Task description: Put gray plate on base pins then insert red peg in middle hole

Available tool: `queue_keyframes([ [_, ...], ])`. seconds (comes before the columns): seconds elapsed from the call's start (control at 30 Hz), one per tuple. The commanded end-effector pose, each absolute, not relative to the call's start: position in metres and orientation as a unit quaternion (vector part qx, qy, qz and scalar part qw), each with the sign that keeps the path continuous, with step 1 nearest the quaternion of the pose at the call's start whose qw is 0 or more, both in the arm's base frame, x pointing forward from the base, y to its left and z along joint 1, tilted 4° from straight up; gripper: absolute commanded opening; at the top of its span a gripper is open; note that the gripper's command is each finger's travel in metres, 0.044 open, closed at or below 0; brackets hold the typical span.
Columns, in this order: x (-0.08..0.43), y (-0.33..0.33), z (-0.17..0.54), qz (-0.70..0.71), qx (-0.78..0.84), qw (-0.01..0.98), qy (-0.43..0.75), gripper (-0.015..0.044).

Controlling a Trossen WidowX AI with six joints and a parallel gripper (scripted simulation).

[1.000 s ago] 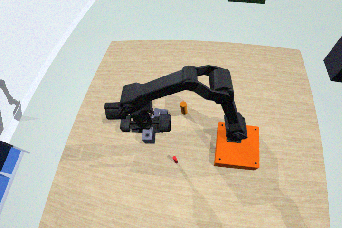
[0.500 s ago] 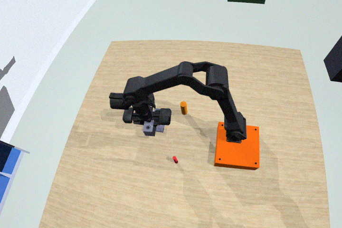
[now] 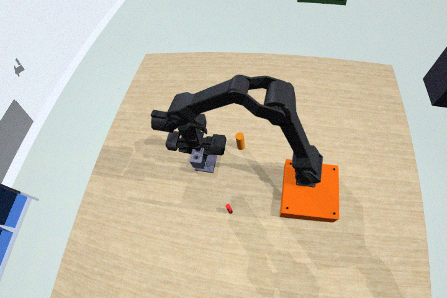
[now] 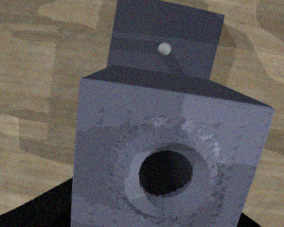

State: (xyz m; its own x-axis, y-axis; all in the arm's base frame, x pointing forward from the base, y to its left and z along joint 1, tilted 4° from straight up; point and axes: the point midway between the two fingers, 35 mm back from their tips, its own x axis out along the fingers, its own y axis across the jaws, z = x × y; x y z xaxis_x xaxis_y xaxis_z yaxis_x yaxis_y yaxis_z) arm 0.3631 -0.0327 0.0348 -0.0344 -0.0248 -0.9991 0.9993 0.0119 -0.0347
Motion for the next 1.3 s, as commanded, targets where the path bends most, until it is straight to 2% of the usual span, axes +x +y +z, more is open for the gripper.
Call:
queue_keyframes([
  [0.0,0.362,-0.045,0.026,-0.519,0.482,0.496,0.502,0.0000],
  [1.27,0.360,-0.063,0.002,-0.525,0.487,0.491,0.496,0.0000],
])
